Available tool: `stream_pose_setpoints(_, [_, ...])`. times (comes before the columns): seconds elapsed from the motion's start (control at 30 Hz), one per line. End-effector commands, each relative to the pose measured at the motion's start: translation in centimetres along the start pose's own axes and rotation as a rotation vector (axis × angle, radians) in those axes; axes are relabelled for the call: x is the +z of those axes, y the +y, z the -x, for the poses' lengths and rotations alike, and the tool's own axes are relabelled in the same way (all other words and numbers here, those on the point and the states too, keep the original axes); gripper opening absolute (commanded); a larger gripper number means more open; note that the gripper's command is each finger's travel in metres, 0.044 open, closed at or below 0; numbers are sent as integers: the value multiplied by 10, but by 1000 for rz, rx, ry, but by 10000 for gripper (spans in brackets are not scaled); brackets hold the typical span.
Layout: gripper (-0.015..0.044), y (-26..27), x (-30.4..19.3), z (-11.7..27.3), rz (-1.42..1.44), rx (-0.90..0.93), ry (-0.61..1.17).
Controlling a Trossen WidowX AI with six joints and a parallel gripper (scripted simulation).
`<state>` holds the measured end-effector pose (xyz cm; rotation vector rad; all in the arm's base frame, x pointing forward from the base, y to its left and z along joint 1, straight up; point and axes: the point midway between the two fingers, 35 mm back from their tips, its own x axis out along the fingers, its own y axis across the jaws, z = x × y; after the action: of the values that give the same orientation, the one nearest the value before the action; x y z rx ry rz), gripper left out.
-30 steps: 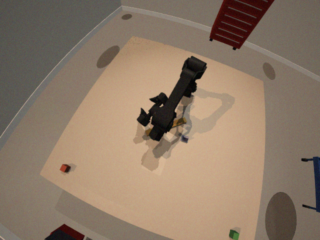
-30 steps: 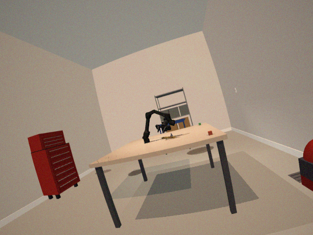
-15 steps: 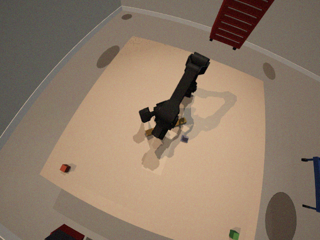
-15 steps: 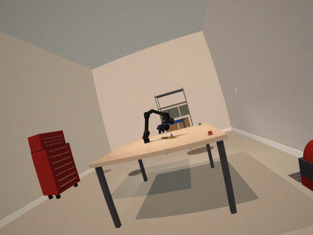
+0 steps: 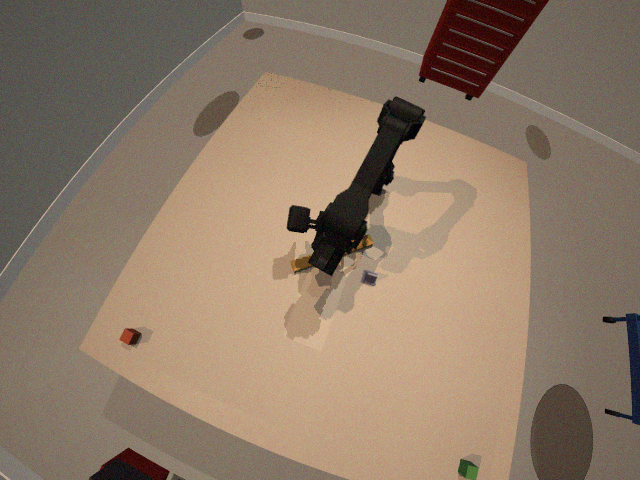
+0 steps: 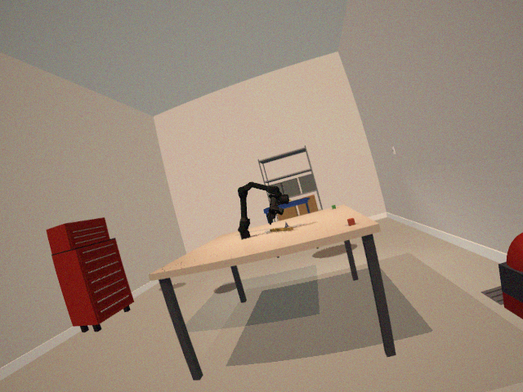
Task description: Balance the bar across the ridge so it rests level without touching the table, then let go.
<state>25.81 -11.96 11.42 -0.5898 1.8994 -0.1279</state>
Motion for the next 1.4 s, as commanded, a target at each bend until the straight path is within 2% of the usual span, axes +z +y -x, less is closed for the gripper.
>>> stream_pose_setpoints(0.0, [315, 7, 3, 3, -113, 37, -41])
stream_pose_setpoints(0.57, [315, 39, 17, 21, -634, 269, -174])
stream_pose_setpoints(1.1, [315, 68, 28, 46, -1077, 558, -198])
stream_pose_setpoints(1.37, [315, 72, 32, 44, -1116, 587, -195])
